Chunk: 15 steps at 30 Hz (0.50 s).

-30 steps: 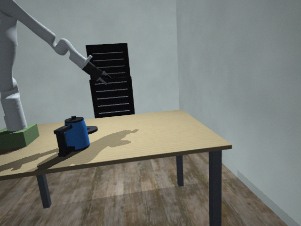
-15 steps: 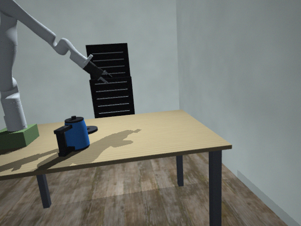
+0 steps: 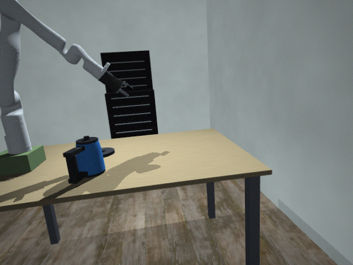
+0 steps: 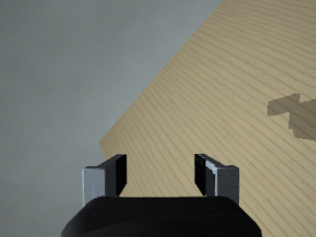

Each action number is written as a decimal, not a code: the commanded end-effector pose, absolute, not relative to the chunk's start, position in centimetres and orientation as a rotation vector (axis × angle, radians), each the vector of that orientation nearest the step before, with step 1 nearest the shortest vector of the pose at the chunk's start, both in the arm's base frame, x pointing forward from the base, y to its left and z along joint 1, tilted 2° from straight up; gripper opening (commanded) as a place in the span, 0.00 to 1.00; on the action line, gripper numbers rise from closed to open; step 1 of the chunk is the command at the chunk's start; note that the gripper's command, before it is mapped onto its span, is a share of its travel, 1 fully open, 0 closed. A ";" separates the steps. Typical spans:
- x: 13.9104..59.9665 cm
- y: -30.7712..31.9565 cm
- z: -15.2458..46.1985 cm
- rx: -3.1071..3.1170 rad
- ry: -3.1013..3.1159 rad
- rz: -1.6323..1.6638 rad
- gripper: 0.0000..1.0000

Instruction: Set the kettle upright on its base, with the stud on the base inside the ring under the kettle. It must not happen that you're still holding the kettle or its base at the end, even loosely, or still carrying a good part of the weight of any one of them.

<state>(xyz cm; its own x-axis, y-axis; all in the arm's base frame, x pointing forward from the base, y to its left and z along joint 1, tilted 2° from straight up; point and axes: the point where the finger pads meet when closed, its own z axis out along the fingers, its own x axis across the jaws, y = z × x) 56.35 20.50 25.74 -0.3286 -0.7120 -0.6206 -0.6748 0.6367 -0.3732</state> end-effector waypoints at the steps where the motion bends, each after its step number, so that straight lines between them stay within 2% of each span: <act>1: 56.9 20.4 26.0 -1.089 2.053 -0.067 1.00; 15: 58.5 19.9 27.2 -1.166 1.973 -0.106 1.00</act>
